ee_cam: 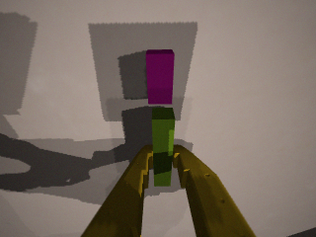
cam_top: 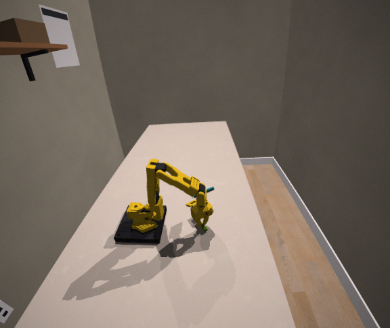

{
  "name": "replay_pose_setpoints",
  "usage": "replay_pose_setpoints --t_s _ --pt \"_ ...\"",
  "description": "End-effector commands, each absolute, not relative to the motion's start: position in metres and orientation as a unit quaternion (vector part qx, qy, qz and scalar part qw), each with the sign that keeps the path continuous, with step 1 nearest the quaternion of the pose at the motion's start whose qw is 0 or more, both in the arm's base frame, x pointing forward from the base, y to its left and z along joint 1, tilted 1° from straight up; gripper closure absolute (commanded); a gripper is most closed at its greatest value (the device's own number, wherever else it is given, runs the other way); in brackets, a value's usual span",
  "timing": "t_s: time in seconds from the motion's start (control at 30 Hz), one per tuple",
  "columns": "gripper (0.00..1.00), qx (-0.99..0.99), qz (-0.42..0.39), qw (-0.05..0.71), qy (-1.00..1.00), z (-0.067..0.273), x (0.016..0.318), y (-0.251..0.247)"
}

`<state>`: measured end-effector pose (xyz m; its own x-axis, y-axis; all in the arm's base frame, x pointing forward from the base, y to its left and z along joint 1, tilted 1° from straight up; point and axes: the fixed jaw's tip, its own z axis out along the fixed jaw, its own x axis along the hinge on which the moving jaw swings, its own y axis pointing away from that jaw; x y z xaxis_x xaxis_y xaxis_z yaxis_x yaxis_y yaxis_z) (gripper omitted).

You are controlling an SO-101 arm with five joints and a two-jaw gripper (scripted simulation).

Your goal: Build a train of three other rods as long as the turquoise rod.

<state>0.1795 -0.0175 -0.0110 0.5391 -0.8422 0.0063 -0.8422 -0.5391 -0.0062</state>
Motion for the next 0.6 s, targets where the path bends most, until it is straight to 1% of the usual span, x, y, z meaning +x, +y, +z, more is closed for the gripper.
replay_pose_setpoints --t_s 0.0,0.57 --pt "1.0 -0.875 0.006 -0.003 0.484 -0.0148 0.1755 -0.017" --pt "1.0 -0.875 0.006 -0.003 0.484 -0.0148 0.1741 -0.0158"
